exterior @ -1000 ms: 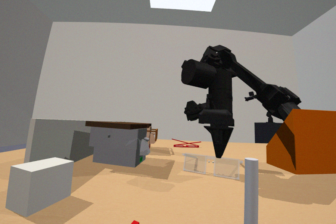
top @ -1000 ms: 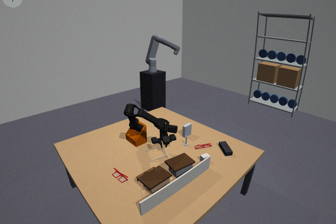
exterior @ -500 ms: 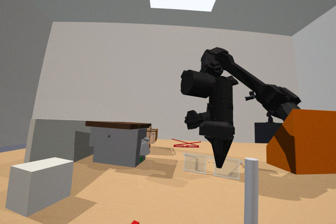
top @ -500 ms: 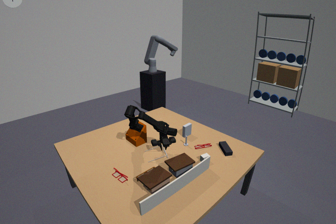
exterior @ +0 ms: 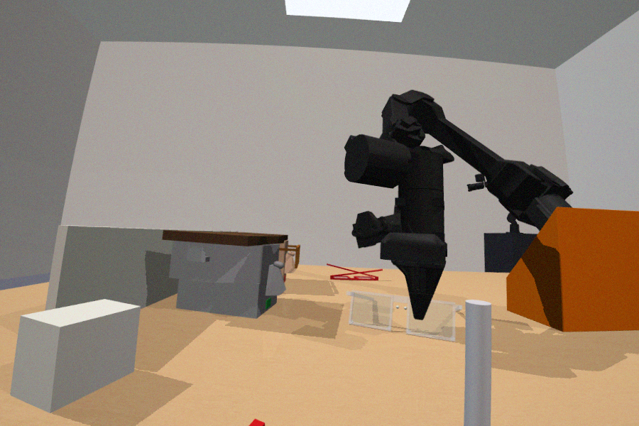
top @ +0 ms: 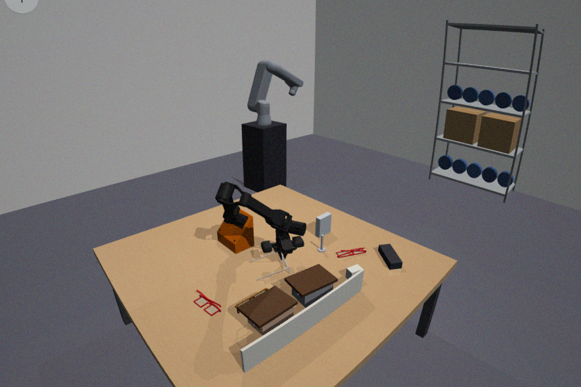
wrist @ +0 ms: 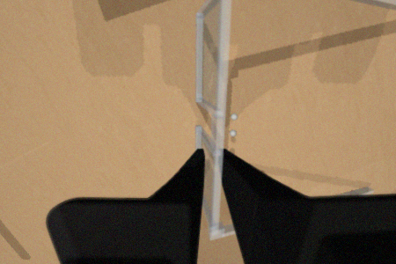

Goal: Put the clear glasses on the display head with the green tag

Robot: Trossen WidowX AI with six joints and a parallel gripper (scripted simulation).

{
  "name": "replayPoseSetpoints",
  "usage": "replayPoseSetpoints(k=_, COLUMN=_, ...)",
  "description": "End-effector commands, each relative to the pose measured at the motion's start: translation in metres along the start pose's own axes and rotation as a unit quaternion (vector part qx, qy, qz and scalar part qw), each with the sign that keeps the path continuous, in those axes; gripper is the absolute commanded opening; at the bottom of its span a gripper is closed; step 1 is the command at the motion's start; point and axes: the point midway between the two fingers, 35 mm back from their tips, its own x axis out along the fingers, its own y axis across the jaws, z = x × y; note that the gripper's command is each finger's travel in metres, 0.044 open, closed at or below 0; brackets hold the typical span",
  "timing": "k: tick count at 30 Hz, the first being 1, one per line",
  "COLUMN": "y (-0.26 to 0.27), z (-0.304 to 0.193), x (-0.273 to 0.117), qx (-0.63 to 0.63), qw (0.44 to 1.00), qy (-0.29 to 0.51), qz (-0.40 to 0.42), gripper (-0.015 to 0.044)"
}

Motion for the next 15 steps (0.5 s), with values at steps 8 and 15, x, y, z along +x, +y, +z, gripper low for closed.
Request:
replayPoseSetpoints(k=8, y=0.0, z=0.0, x=0.0, qx=0.0, qw=1.0, qy=0.0, qz=0.0, gripper=0.0)
replayPoseSetpoints(k=15, y=0.003, z=0.001, x=-0.019, qx=-0.001, qw=1.0, qy=0.001, qz=0.002, gripper=0.0)
